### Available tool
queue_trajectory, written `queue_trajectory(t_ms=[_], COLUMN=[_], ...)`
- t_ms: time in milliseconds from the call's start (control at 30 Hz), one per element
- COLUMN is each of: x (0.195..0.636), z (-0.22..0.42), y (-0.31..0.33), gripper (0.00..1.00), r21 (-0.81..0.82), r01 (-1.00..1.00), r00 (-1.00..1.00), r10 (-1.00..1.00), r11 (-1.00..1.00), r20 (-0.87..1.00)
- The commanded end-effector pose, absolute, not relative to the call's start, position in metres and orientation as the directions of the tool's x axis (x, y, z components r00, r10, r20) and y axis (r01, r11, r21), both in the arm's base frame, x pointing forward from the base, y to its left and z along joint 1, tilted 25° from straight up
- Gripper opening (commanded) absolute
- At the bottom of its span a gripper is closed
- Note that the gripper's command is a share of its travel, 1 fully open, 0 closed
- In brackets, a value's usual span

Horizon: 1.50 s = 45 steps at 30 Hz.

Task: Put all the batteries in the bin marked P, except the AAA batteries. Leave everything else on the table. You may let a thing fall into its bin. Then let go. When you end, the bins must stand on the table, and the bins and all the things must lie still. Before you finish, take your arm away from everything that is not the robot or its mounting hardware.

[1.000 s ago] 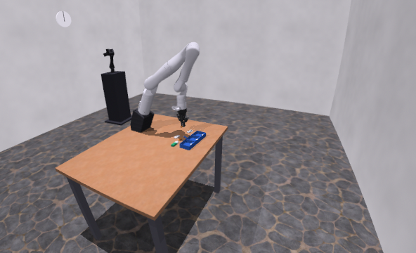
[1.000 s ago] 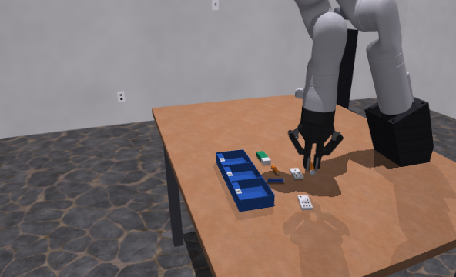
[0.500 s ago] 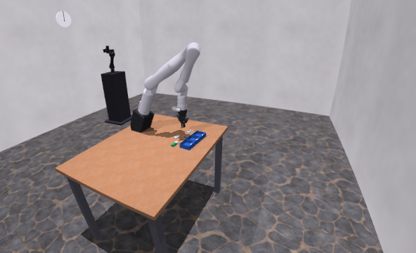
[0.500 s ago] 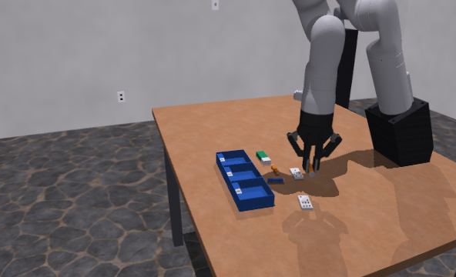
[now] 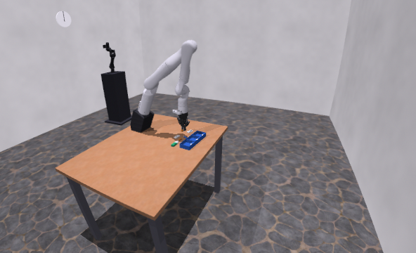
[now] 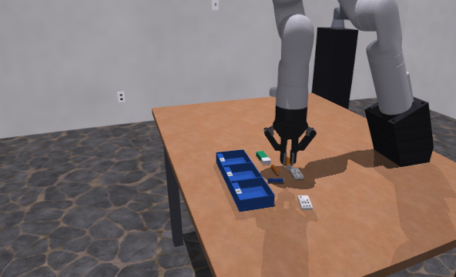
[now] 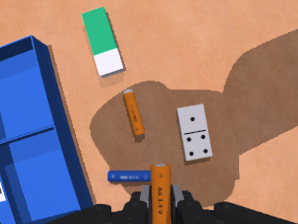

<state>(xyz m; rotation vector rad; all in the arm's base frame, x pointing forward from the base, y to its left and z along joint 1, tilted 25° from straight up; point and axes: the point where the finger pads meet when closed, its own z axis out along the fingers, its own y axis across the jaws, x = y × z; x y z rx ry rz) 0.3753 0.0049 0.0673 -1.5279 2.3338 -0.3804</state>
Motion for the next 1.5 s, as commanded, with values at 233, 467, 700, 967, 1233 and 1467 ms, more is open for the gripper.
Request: queue_trajectory(t_ms=[233,467,700,967,1233,1467], x=[0.403,0.419,0.439,0.452,0.45,0.45], z=[0.085,0.094,0.105,0.113,0.113,0.113], y=[-0.04,-0.069,-0.104,-0.132,-0.14,-0.135], gripper=[0.09,0.09,0.09,0.09,0.09,0.09], r21=[-0.405,-0.417,-0.427,-0.427,-0.427,-0.427], r01=[-0.813,-0.849,-0.897,-0.897,-0.897,-0.897], r00=[-0.4,-0.317,-0.128,-0.128,-0.128,-0.128], r10=[-0.907,-0.944,-0.992,-0.992,-0.992,-0.992], r11=[0.418,0.326,0.117,0.117,0.117,0.116], r20=[-0.134,-0.093,-0.002,-0.002,-0.002,-0.001])
